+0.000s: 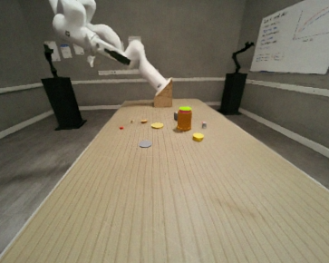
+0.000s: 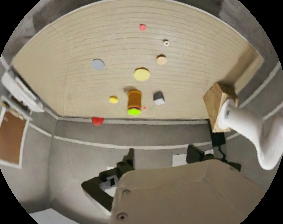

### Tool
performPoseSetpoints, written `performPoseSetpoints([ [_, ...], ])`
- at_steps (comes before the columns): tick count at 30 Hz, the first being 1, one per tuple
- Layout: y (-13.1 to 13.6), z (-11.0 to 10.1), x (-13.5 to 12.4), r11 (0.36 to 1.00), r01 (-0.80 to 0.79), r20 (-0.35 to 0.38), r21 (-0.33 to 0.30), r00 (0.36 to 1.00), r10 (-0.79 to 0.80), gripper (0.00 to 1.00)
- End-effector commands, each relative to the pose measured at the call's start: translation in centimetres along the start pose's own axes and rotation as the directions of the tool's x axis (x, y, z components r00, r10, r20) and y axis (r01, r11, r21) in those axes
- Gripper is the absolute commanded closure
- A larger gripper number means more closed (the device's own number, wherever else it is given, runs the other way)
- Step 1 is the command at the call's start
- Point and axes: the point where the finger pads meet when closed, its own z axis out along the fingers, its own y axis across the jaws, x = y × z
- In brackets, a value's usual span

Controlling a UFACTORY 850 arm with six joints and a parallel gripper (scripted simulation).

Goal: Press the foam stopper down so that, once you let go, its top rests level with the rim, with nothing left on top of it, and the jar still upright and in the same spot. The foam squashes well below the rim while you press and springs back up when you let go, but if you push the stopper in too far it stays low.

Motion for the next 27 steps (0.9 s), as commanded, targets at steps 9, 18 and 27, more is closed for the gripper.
performPoseSetpoints([
  [9, 0.0, -0.1, 0.0, 1.0, 0.001, 0.0, 0.001, 1.0, -0.001, 0.0],
  [18, 0.0, 0.0, 0.0, 1.0, 0.001, -0.001, 0.001, 1.0, -0.001, 1.0],
  [27, -0.5, 6.1, 0.8, 0.961, 0.199, -0.124, -0.193, 0.966, -0.225, 1.0],
])
